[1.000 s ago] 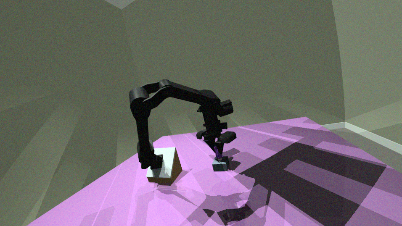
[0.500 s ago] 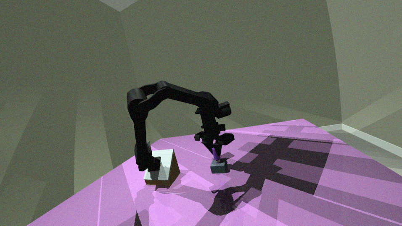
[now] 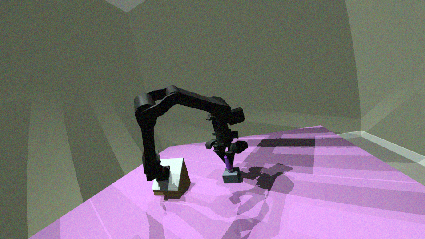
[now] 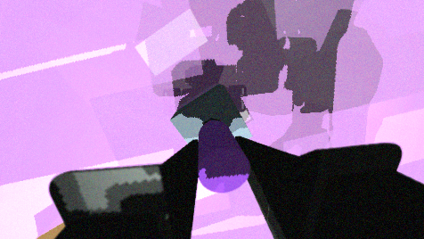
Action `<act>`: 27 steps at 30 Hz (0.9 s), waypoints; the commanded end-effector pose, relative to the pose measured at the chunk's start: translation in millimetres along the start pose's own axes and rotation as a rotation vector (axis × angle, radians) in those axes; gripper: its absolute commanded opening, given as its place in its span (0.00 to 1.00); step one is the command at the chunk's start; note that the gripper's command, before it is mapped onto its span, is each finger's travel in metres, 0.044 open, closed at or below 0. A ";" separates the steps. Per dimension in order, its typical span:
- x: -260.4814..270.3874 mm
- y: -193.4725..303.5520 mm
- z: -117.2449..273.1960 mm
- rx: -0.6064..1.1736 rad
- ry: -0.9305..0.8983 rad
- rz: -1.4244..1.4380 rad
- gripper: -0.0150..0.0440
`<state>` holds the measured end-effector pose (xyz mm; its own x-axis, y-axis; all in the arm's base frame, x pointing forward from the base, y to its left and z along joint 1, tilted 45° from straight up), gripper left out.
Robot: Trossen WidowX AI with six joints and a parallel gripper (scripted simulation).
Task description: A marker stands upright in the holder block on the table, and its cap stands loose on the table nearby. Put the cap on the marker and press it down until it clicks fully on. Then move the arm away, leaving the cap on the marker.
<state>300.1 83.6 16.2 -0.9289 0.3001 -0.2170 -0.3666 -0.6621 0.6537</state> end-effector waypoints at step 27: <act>-1.4 -1.8 21.8 -0.002 -0.001 0.001 1.00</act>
<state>300.0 85.8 19.8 -0.9302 0.3002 -0.2112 -0.3622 -0.6578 0.6604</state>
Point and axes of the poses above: the point midway between the two fingers, 35 mm back from their tips, its own z axis back along the fingers, its own x axis across the jaws, y = z × x, the point moved 6 cm from there along z, back along the fingers, and after that the axes turned 12 degrees about z, right-handed, at the moved point
